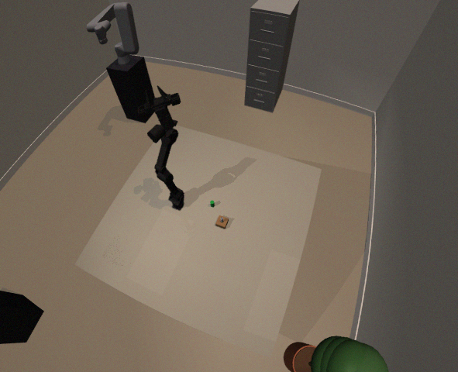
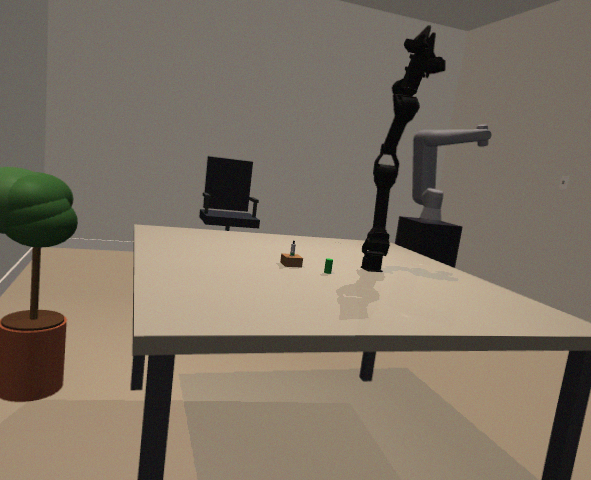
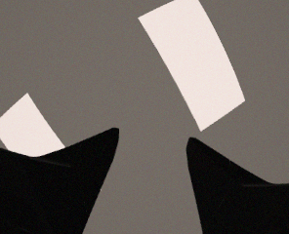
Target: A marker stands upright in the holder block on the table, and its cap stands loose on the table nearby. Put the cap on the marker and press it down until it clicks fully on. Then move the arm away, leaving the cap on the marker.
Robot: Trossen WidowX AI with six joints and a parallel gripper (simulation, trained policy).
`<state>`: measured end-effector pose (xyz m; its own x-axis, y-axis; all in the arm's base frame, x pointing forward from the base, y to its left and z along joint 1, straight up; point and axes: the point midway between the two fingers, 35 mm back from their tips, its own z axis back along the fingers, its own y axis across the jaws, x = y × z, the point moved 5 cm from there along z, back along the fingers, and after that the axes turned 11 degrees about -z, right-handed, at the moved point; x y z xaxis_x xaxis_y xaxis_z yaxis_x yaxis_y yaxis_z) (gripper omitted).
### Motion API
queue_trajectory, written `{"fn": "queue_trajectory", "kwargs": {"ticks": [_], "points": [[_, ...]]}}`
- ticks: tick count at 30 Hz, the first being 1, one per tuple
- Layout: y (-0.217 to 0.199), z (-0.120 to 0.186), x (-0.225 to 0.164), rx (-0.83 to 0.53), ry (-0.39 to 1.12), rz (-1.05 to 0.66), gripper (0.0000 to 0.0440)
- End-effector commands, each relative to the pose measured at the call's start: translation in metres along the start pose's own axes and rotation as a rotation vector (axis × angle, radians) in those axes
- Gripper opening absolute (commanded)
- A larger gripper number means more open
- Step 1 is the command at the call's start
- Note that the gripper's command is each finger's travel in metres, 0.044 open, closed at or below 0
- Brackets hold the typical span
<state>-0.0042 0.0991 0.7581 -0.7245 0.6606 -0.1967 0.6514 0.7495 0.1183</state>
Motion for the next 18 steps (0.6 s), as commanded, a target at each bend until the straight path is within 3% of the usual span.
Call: {"fn": "queue_trajectory", "kwargs": {"ticks": [1, 18], "points": [[0.0005, -0.0004, 0.0014, 0.037, -0.028, -0.011, 0.0250], [0.0016, 0.0031, 0.0065, 0.223, -0.149, -0.092, 0.0290]]}}
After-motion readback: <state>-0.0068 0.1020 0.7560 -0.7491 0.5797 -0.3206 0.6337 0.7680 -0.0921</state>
